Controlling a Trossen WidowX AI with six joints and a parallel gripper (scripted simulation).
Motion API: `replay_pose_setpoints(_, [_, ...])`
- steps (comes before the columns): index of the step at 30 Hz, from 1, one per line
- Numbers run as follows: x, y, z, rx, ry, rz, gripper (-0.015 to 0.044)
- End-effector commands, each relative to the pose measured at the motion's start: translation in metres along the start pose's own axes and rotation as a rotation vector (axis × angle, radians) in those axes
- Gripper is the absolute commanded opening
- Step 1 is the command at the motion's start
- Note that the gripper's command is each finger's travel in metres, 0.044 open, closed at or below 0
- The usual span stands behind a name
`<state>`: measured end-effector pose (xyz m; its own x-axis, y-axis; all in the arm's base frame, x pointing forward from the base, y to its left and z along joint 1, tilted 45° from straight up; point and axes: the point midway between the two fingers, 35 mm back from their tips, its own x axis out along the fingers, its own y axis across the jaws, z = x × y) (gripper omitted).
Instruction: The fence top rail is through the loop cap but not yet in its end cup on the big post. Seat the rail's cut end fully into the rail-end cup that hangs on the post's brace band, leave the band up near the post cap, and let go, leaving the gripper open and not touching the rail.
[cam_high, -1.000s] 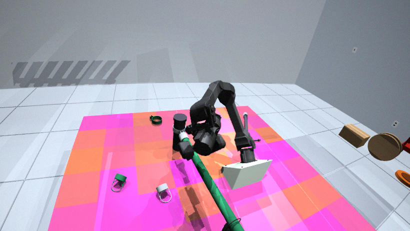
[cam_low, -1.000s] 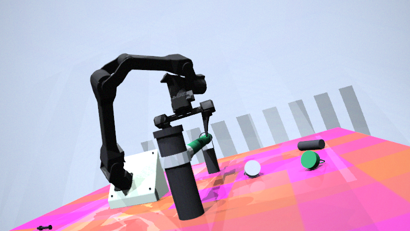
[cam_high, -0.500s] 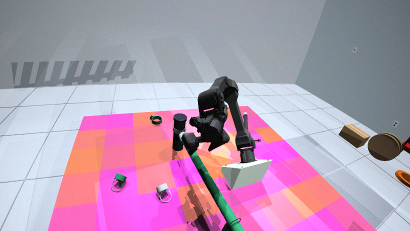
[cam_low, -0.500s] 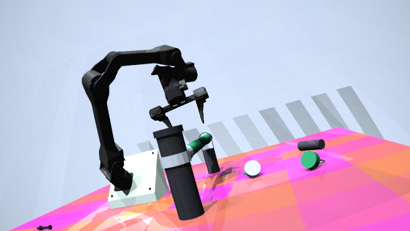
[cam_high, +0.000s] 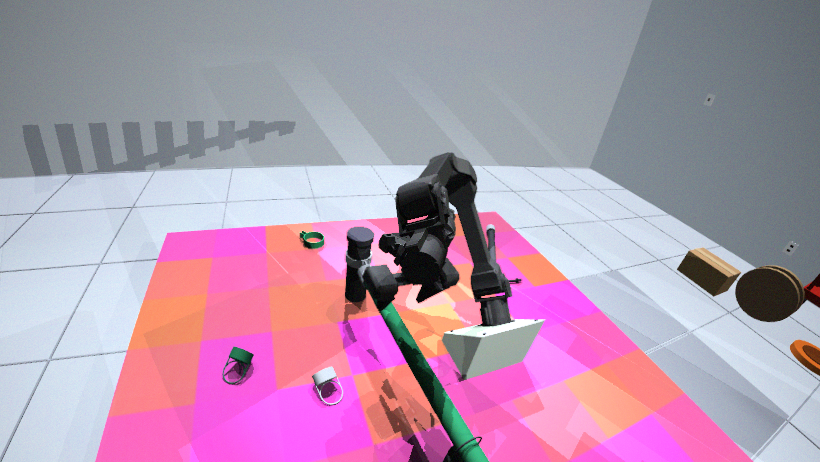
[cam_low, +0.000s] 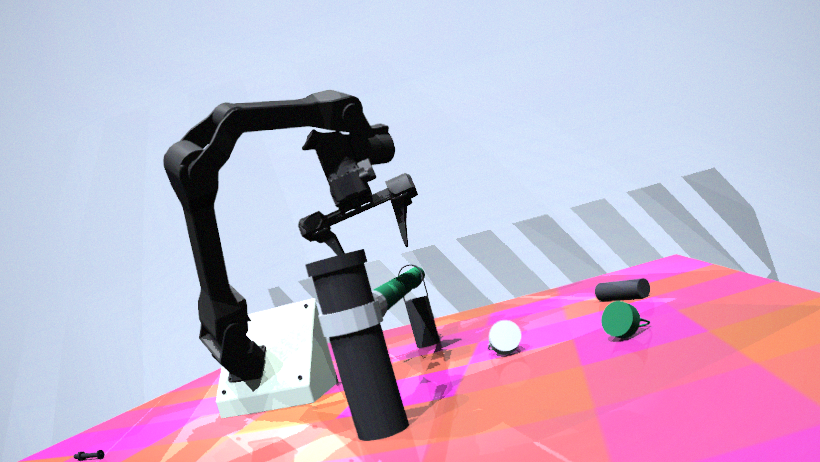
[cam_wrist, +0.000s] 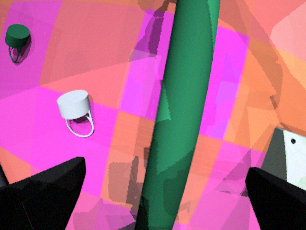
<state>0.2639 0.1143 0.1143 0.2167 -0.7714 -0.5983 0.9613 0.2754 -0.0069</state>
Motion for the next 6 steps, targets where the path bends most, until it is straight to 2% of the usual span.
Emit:
replay_pose_setpoints(1, [-0.0003,-0.0007,-0.0004,-0.005,0.004,-0.004,0.0440])
replay_pose_setpoints(6, [-0.0003,-0.0007,-0.0004,-0.005,0.004,-0.004,0.0440])
